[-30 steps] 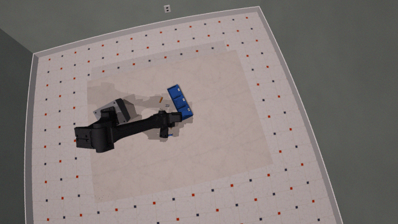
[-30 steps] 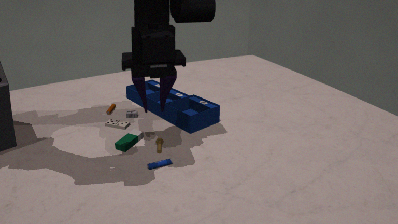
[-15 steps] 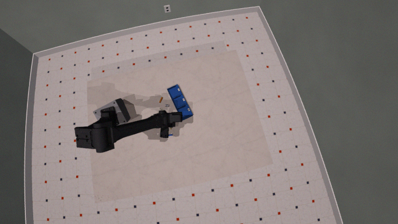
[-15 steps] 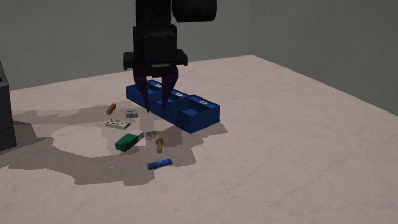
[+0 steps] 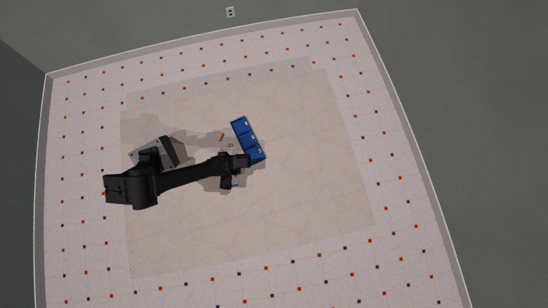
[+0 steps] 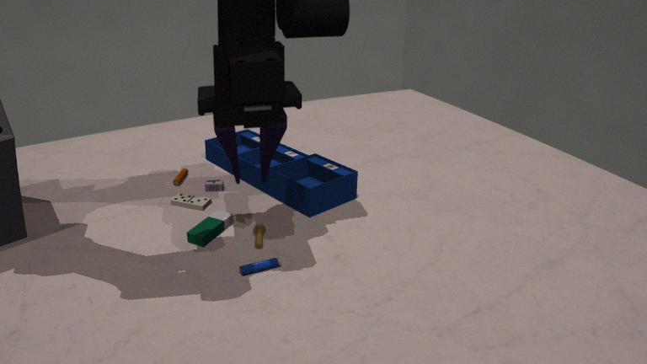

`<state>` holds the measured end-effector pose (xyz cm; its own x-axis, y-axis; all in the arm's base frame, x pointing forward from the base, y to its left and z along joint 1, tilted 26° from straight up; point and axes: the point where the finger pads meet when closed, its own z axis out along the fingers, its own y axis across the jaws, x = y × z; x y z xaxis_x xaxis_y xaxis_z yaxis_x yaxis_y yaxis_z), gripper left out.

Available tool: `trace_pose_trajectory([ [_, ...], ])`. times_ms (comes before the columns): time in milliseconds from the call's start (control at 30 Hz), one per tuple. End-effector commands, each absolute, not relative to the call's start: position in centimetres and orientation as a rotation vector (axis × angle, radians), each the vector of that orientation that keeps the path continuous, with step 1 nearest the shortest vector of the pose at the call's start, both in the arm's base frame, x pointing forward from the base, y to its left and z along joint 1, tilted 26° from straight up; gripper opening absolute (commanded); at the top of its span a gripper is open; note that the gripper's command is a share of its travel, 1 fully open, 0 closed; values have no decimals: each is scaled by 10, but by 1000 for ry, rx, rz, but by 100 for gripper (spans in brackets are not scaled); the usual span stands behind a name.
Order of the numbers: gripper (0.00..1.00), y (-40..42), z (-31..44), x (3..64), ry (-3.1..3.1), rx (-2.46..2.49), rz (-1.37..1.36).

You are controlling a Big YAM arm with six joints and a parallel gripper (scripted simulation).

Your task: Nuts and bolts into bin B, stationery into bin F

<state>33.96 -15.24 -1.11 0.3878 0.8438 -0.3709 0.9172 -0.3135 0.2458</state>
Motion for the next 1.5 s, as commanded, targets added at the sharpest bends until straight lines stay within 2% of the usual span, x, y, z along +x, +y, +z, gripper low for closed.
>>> trace_pose_trajectory([
  [0,26,-153,-12,349,1517,2229,-235],
  [733,26,-159,-12,349,1514,2234,-241],
  [1467,26,-188,-70,355,1509,2232,-234],
])
